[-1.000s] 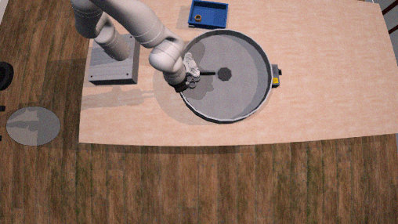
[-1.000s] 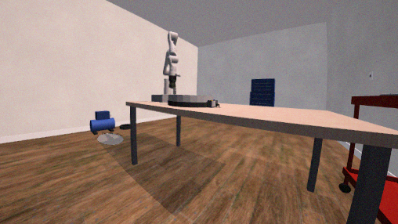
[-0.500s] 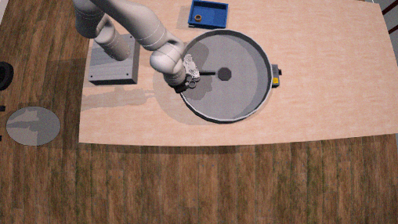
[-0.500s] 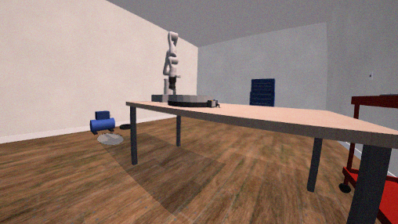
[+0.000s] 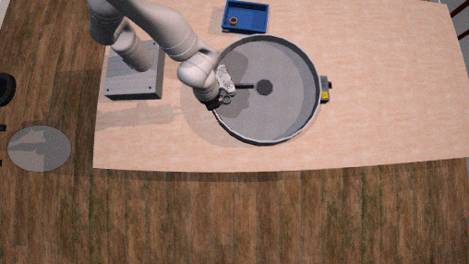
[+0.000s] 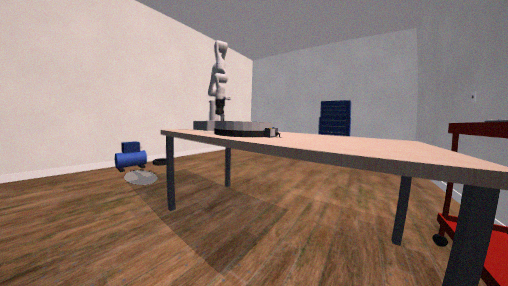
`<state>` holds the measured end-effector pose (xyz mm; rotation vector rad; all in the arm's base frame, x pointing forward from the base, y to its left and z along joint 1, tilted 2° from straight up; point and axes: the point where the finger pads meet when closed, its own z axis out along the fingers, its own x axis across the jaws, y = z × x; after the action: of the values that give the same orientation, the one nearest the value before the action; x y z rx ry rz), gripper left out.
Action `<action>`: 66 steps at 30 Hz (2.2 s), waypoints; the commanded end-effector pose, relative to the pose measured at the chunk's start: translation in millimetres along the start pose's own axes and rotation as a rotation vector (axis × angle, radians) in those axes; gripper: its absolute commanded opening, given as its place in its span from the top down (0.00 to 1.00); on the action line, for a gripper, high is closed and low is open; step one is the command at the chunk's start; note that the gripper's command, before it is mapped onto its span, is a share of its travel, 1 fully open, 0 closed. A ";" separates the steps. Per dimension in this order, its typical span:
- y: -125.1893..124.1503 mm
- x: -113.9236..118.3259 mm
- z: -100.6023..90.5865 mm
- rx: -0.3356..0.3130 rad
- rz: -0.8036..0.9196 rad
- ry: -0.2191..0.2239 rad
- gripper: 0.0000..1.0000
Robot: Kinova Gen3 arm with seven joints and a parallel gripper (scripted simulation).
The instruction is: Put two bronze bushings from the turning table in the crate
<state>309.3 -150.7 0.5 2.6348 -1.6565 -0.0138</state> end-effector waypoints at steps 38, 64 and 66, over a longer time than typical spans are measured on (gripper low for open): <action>-0.2 0.3 17.4 0.000 0.000 0.001 0.60; -0.2 0.3 20.0 0.001 0.000 0.001 1.00; -0.2 0.3 20.0 0.001 0.000 0.001 1.00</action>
<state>309.1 -151.6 -19.9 2.6342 -1.6571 -0.0128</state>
